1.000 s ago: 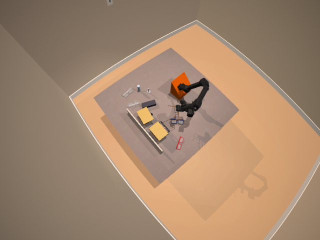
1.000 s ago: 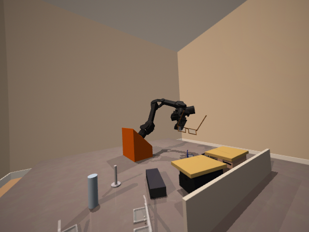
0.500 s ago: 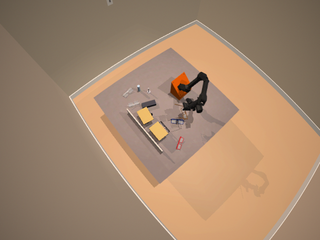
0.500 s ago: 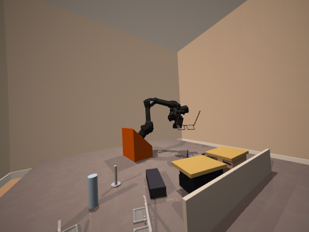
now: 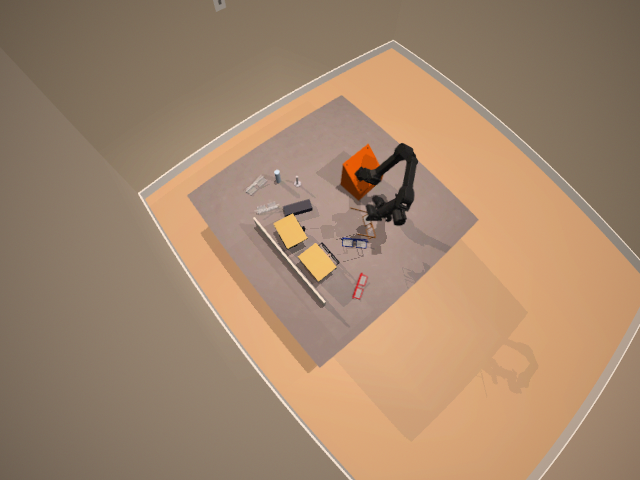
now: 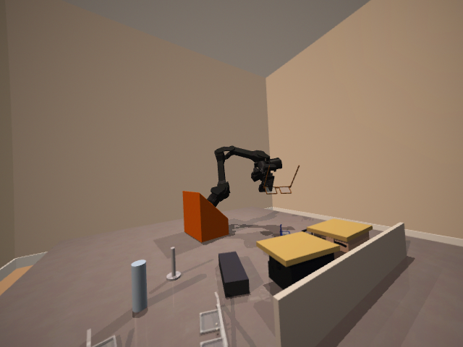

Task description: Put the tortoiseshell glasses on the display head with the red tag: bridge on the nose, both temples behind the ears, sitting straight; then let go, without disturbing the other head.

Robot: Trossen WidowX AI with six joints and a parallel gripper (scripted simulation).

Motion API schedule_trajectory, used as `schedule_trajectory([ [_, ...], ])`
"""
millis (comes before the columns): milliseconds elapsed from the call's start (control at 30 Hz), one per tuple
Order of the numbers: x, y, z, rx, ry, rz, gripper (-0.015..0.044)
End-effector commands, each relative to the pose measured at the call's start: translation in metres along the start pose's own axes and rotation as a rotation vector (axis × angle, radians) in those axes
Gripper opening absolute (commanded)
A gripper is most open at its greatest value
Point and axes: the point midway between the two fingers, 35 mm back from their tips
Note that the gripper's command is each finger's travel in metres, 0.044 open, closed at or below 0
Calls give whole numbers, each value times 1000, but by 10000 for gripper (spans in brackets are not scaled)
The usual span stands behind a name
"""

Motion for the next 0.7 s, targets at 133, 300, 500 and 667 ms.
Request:
schedule_trajectory([
  [133,0,0,0,2,0,4,0],
  [300,0,0,0,2,0,4,0],
  [500,0,0,-1,-1,2,7,0],
  [667,2,-4,-16,-50,41,60,0],
])
Point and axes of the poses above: the point midway between the two fingers, 35 mm back from their tips, its own z axis back along the fingers, its own x axis across the jaws, y = z × x, and after that the axes turned 13 degrees about z, right-handed
